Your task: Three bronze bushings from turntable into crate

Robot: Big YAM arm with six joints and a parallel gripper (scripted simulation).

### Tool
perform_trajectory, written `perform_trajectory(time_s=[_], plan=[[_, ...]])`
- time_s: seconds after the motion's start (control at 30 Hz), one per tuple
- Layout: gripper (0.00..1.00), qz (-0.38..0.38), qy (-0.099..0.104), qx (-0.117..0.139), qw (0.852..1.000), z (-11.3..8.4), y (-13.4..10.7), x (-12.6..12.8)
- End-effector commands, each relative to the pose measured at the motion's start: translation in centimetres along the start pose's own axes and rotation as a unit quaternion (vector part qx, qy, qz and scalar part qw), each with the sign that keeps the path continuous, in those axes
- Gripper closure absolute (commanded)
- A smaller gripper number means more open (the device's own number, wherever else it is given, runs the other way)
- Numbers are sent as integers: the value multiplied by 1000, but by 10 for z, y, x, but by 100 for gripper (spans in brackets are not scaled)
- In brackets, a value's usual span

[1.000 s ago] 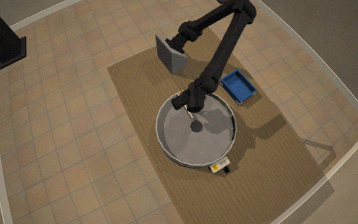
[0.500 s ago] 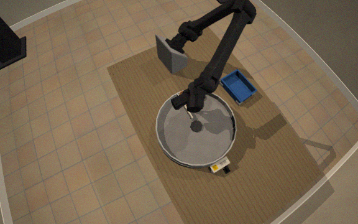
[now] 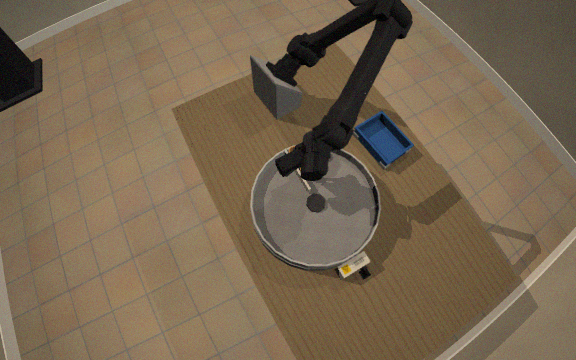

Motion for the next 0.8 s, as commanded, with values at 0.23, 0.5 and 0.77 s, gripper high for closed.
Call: perform_trajectory(time_s=[0.23, 0.5, 0.77], plan=[[86, -10, 8, -6, 1000, -9, -10, 11], [86, -8, 6, -5, 1000, -7, -9, 10], [86, -8, 6, -5, 1000, -7, -9, 10]])
Point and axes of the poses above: the point where the finger pads meet when closed, its own z axis out along the fingers, its own x axis across the jaws, y = z × x, the point moved 6 cm from there along -z, back along the fingers, and after that the axes turned 9 degrees about z, right-handed, at the moved point
